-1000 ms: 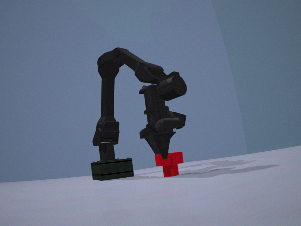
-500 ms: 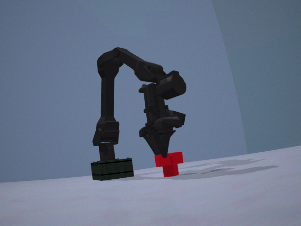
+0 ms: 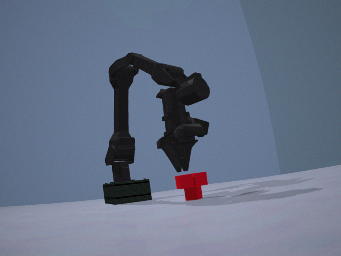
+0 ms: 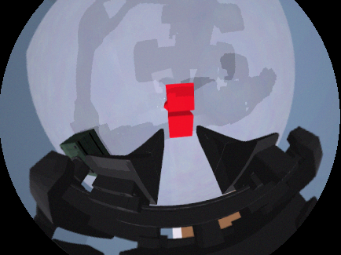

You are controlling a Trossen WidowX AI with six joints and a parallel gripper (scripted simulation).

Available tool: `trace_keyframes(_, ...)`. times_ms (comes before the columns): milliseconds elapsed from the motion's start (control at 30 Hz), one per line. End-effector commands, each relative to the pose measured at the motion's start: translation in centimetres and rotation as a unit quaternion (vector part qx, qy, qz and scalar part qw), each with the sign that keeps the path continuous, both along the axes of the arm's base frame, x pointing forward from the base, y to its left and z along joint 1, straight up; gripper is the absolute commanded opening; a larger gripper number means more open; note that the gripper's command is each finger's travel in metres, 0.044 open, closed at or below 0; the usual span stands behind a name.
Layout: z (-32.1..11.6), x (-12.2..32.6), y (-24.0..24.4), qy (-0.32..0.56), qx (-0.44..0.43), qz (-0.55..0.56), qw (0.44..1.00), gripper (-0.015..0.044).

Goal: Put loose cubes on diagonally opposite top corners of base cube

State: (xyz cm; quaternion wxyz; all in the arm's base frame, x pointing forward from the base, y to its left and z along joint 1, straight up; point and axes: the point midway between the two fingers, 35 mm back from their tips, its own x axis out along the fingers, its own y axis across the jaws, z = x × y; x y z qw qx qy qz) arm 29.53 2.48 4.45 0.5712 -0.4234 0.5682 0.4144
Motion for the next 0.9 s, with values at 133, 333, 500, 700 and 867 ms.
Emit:
trace_keyframes(133,1.3,0.2,0.0,-0.004,0.0,0.0,1.0,0.0205)
trace_keyframes(333,2.0,0.2,0.0,-0.004,0.0,0.0,1.0,0.0205)
trace_keyframes(500,2.7,0.2,0.0,-0.004,0.0,0.0,1.0,0.0205)
trace_keyframes(700,3.4,0.2,0.0,-0.004,0.0,0.0,1.0,0.0205)
trace_keyframes(867,4.0,0.1,0.0,-0.004,0.0,0.0,1.0,0.0205)
